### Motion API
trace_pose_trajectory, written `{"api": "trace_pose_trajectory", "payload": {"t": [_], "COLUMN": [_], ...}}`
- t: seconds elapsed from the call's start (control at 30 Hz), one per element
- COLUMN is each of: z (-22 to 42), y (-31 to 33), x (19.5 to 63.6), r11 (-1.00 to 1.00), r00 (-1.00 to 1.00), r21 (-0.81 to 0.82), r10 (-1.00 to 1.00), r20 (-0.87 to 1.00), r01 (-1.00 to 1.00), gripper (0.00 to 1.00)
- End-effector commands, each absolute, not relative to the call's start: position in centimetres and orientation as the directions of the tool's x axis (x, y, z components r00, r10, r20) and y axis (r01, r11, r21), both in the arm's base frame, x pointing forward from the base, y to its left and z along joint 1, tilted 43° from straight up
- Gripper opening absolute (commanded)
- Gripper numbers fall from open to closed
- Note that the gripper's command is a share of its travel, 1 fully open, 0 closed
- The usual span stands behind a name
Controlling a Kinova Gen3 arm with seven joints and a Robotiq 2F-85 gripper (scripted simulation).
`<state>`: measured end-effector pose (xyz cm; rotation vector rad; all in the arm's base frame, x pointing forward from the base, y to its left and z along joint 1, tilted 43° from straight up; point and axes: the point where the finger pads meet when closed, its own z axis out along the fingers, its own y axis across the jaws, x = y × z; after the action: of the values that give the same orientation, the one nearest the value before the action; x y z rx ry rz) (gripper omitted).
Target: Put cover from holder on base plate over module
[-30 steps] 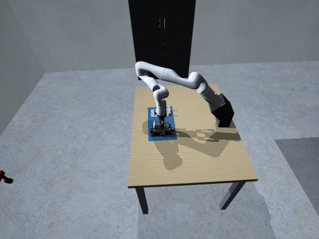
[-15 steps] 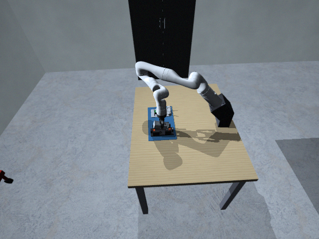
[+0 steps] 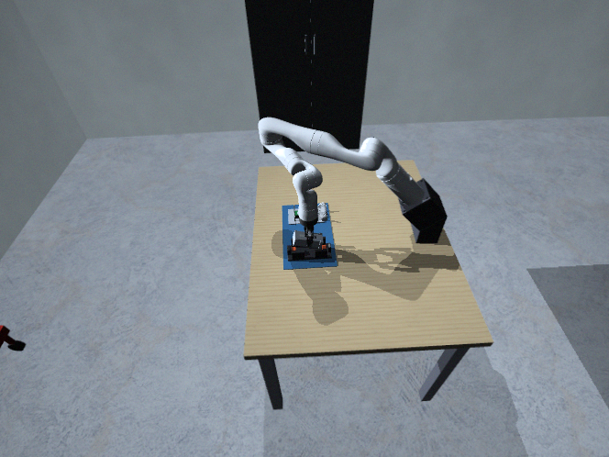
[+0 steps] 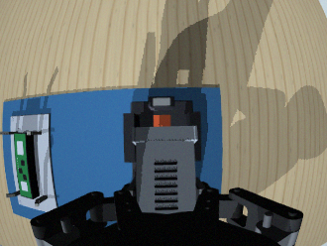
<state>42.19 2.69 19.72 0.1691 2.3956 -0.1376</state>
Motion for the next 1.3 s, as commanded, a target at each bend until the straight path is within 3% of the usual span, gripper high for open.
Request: {"api": "trace_pose_trajectory", "payload": {"t": [0.0, 1.27], "z": [19.8, 24.1], "y": [2.7, 3.7], "x": [42.2, 38.2], "r11": [0.986, 0.986], "r00": [-0.732, -0.732], "r21": [-0.052, -0.052], "r10": [0.083, 0.082], "r20": [-0.676, -0.676], "r01": [0.160, 0.158], "gripper": [0.00, 0.00]}}
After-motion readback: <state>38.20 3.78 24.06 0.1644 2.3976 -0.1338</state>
